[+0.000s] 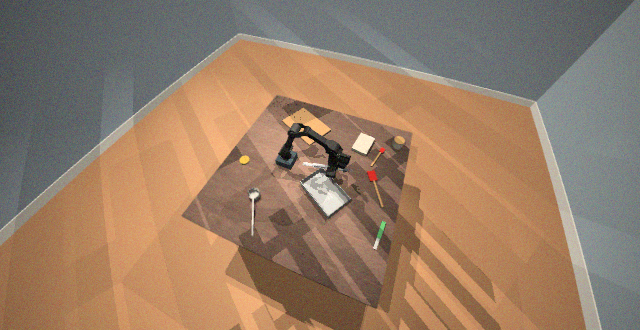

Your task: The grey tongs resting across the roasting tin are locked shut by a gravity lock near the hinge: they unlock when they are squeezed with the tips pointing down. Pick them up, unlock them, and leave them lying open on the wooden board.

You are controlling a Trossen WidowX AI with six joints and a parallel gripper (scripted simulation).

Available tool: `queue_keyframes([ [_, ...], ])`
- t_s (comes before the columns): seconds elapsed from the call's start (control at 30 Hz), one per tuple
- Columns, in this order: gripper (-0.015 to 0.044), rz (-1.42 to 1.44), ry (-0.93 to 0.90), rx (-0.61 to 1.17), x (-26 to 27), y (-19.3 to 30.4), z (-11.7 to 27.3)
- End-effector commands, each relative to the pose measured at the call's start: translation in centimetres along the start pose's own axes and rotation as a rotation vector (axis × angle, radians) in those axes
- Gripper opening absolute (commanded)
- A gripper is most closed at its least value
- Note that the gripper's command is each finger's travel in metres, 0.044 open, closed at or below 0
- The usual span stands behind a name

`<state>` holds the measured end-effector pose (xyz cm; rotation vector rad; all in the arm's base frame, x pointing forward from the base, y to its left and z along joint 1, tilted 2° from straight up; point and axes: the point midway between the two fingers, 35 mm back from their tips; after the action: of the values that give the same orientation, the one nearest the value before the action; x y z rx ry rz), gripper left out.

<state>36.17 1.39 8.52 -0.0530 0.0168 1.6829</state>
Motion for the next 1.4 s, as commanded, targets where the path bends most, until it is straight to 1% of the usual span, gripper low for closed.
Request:
queue_keyframes([
  [0.0,-0.015,0.151,-0.003,0.0,1.1,-0.2,0.1],
  [0.7,-0.015,1.063,-0.008,0.0,7.9,-0.4,0.3],
  [1.37,-0.015,1.916,-0.013,-0.001,14.1,0.5,0.4],
])
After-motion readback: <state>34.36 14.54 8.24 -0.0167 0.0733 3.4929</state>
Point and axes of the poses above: the point midway between the two fingers, 35 mm back from their tips, its own z axis back along the fingers, its own x axis across the jaws, y = z × x, and after that the axes turned 10 degrees about -z, right-handed
